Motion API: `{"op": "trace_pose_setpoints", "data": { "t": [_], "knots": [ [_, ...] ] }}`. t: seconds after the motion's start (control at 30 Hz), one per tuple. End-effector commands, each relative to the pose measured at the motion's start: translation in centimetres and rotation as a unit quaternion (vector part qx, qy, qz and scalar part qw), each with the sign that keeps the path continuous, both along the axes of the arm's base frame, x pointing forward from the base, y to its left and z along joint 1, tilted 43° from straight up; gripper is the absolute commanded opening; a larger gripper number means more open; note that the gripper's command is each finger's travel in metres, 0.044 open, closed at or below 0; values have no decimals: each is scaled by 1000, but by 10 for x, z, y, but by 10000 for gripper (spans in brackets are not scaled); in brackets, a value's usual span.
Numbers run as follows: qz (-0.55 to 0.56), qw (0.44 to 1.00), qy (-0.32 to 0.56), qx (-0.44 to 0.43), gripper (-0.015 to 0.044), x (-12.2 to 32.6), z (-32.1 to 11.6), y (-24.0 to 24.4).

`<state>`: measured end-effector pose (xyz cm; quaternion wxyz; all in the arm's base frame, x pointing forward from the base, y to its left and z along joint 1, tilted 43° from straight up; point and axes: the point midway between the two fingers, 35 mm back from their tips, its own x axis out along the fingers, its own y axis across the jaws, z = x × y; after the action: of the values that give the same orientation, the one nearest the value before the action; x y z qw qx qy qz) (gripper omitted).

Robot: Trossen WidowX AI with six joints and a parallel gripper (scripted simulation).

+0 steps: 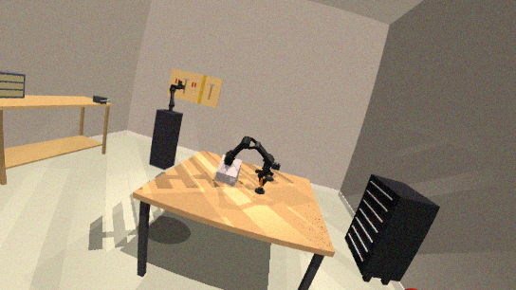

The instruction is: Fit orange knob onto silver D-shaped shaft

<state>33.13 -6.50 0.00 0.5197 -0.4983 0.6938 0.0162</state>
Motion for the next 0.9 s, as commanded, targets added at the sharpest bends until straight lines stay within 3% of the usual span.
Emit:
{"op": "trace_pose_setpoints", "data": {
  "t": [0.0,0.87],
  "knots": [
    [-34,999,-33,1,0,1,1,2],
    [-65,996,-62,3,0,1,-2,-1]
  ]
}}
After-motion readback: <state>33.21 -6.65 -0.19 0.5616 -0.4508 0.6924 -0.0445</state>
